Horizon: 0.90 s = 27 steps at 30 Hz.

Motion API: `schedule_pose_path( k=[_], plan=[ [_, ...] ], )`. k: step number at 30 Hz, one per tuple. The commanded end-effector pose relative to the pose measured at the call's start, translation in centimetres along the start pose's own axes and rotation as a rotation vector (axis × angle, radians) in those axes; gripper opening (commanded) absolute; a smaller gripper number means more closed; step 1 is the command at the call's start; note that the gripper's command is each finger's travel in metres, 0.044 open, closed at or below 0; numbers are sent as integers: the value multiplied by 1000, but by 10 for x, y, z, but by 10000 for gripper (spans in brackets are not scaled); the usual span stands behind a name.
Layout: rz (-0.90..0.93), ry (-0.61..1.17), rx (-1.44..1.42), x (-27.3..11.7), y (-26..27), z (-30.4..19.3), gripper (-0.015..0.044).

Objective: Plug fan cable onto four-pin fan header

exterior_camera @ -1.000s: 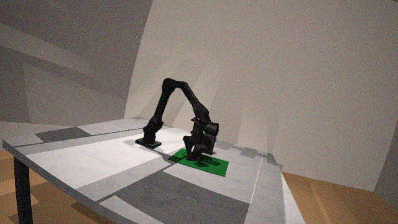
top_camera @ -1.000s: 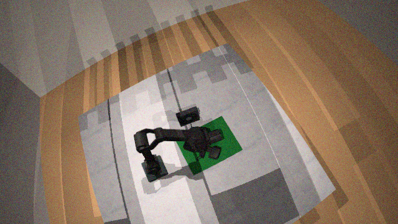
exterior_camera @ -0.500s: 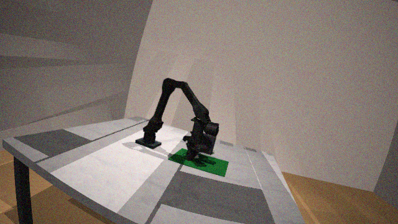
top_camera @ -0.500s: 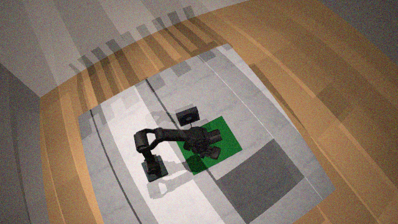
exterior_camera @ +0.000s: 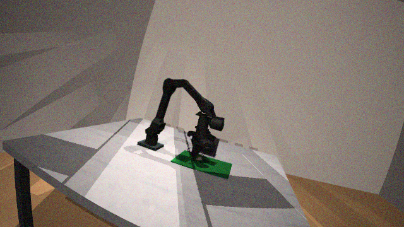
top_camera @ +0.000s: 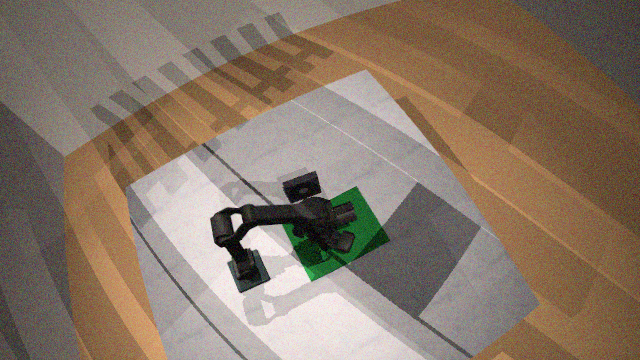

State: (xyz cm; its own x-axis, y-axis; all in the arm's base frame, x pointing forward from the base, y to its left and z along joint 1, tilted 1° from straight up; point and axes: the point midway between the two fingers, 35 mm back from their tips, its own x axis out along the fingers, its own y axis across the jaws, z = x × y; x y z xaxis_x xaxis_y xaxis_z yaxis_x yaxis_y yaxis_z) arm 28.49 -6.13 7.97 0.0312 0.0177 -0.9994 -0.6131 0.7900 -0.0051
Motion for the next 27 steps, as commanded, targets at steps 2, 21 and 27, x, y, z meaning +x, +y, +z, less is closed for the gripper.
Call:
schedule_pose_path(
  k=[2,21,27],
  plan=[
    [-4,1,5,-11,0,0,0],
    [-3,0,610,-11,7,11,0],
    [-3,-1,818,-11,9,15,0]
  ],
)
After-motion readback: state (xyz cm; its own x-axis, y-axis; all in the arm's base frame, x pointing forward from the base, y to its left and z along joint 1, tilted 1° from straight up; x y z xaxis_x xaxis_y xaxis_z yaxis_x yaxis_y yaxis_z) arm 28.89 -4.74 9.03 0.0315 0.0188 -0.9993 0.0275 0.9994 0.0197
